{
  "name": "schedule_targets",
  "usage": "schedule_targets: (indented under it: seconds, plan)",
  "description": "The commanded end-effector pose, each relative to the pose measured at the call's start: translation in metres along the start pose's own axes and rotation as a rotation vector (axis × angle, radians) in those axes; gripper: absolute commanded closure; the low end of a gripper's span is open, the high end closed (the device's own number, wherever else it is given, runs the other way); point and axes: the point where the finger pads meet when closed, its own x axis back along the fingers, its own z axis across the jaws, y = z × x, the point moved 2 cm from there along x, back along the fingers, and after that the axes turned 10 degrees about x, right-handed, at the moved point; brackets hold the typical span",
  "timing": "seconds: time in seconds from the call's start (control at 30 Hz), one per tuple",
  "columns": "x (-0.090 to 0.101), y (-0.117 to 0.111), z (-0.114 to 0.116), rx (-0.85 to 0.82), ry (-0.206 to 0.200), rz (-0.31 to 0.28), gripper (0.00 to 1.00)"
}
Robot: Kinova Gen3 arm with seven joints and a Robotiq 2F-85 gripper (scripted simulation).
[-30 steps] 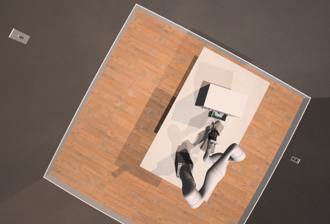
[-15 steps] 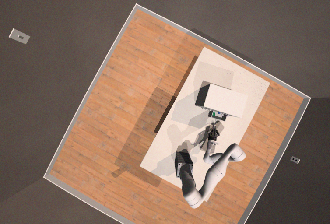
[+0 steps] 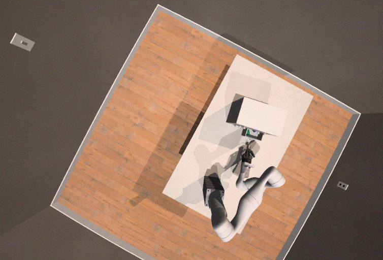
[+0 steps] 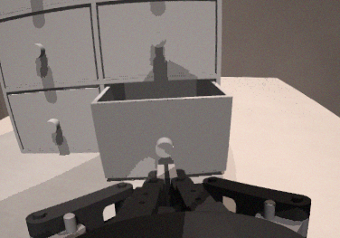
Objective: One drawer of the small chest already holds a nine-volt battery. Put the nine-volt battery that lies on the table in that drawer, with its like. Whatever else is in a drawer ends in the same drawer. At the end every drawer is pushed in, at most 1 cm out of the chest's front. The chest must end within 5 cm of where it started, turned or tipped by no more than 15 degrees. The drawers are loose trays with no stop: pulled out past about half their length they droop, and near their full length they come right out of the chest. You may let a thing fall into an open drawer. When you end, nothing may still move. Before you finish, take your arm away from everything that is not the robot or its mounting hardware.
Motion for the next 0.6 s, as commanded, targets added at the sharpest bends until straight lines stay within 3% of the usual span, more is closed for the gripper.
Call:
schedule_targets:
  seconds: [0.0, 0.57]
  plan:
    - [-0.0002, -0.0007, 0.0005, 0.001, 0.001, 0.001, 1.00]
    - [-0.0006, -0.0009, 0.0005, 0.001, 0.000, 0.001, 1.00]
